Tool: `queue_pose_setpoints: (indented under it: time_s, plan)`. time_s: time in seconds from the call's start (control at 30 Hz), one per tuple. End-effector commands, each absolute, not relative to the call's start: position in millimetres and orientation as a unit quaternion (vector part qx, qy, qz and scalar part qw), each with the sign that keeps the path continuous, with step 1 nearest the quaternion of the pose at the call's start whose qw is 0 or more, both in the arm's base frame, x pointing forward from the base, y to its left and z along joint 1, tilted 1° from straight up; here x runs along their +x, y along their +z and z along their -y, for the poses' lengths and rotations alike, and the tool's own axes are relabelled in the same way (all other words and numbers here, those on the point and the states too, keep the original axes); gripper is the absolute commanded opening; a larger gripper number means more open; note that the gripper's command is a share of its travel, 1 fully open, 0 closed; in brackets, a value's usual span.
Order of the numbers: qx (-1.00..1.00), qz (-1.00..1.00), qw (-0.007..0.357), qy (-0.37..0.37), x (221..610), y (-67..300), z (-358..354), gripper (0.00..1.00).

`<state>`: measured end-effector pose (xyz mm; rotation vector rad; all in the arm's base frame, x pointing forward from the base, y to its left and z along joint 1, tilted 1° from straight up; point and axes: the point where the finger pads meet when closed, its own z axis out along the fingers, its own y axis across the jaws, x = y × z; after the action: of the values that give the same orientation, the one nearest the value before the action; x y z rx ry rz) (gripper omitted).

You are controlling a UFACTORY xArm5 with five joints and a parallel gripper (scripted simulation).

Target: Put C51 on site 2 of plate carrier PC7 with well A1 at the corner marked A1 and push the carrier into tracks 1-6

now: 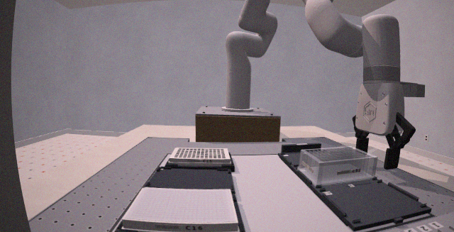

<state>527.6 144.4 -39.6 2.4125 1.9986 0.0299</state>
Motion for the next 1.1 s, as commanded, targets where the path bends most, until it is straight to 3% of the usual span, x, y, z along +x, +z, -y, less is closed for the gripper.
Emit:
queue_pose_setpoints:
  time_s: [0.0, 1.07]
  plan:
    - [0.770, -0.638, 0.005, 0.012, 530, -39, -145, 1.00]
    - [0.770, -0.638, 0.005, 0.012, 530, -55, -145, 1.00]
